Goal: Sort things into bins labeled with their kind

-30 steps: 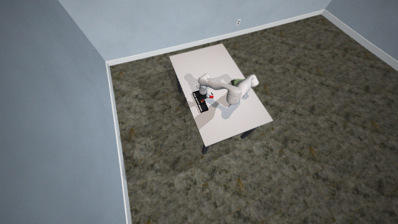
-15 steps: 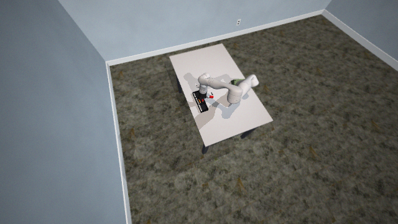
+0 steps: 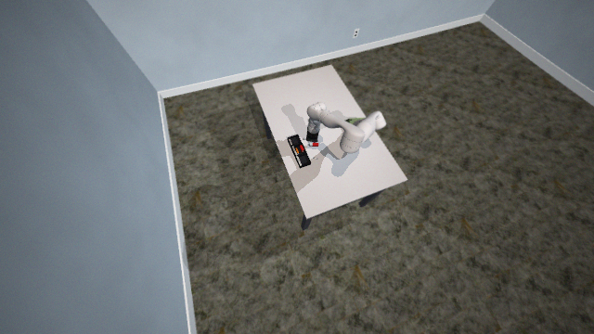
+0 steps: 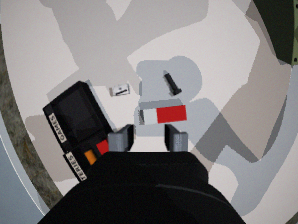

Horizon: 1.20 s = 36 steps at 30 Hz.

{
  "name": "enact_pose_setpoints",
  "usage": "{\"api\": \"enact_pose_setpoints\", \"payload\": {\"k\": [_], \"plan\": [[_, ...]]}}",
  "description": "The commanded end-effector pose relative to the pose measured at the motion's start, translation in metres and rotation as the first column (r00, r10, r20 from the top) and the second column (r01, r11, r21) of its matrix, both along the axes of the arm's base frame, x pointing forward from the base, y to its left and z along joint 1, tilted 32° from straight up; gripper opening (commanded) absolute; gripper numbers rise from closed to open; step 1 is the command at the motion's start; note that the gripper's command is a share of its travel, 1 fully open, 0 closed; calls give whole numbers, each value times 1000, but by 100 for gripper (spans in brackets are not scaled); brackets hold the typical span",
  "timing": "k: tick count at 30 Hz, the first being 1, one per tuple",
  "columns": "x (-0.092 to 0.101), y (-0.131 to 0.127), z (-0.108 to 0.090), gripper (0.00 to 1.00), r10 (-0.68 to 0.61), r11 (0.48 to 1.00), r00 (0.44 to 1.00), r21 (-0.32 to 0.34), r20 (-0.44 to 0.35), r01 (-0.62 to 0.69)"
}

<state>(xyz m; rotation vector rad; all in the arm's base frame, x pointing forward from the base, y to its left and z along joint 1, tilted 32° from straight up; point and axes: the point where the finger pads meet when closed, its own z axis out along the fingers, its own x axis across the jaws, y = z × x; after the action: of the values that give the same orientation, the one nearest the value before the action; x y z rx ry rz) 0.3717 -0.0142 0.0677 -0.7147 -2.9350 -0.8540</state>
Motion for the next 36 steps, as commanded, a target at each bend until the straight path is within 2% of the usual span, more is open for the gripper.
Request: {"api": "enact_pose_setpoints", "payload": {"k": [1,3,9,15,17,18,24,32,36], "plan": [[-16,-3,-1,75,-130,991,989,19,-66,132],[-30,-5,-3,75,-196,980,975,22,-109,199],[-27,-5,-2,75,-400,909,883,12,-245,416],[-27,-5,-2,75,-575,791,728,-26,-373,612],[-27,-5,-2,75,-575,791,728,-26,-373,612],[-29,-5,-2,75,-631,735,649,-58,-425,676],[-27,-5,-2,75,-734,576,443,-125,-514,808],[-29,-7,-3,75,-792,327,110,-266,-601,907],[-30,-7,-3,75,-791,331,111,-268,-602,905]]}}
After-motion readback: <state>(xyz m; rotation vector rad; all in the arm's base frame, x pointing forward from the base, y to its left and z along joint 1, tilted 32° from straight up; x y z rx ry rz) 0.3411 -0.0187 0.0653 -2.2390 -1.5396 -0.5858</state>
